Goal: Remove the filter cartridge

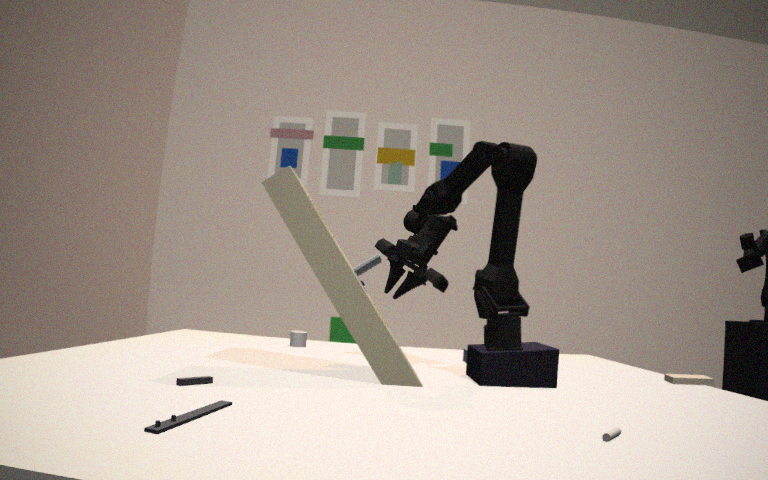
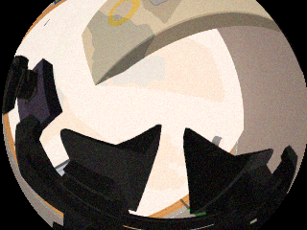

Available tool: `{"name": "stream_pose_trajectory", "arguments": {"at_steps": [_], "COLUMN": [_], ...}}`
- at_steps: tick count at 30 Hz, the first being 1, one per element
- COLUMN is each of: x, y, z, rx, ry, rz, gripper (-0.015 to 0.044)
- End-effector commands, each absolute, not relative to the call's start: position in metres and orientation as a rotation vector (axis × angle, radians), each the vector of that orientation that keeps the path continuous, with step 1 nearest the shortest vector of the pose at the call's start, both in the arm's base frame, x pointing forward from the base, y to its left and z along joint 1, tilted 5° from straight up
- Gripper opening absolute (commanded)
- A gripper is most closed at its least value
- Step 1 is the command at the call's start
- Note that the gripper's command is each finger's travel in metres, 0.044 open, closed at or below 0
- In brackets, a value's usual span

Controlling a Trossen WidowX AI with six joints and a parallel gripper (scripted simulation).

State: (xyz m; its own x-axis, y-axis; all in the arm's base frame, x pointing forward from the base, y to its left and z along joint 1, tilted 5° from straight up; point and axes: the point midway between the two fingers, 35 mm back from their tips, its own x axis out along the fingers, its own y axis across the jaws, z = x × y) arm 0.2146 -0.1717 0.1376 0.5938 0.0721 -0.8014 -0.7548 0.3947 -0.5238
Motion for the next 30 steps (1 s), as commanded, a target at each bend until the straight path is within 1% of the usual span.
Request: {"name": "stream_pose_trajectory", "arguments": {"at_steps": [1,7,12,16,21,30], "x": [0.235,0.259,0.271,0.272,0.260,0.258], "y": [-0.152,-0.109,-0.065,-0.024,0.022,0.028], "z": [0.161,0.197,0.232,0.263,0.301,0.306], "rx": [-1.096,-1.156,-1.206,-1.249,-1.252,-1.248], "ry": [0.796,0.762,0.675,0.558,0.390,0.366], "rz": [0.574,0.523,0.477,0.453,0.429,0.427], "gripper": [0.0106,0.0106,0.0106,0.0106,0.0106,0.0106]}}
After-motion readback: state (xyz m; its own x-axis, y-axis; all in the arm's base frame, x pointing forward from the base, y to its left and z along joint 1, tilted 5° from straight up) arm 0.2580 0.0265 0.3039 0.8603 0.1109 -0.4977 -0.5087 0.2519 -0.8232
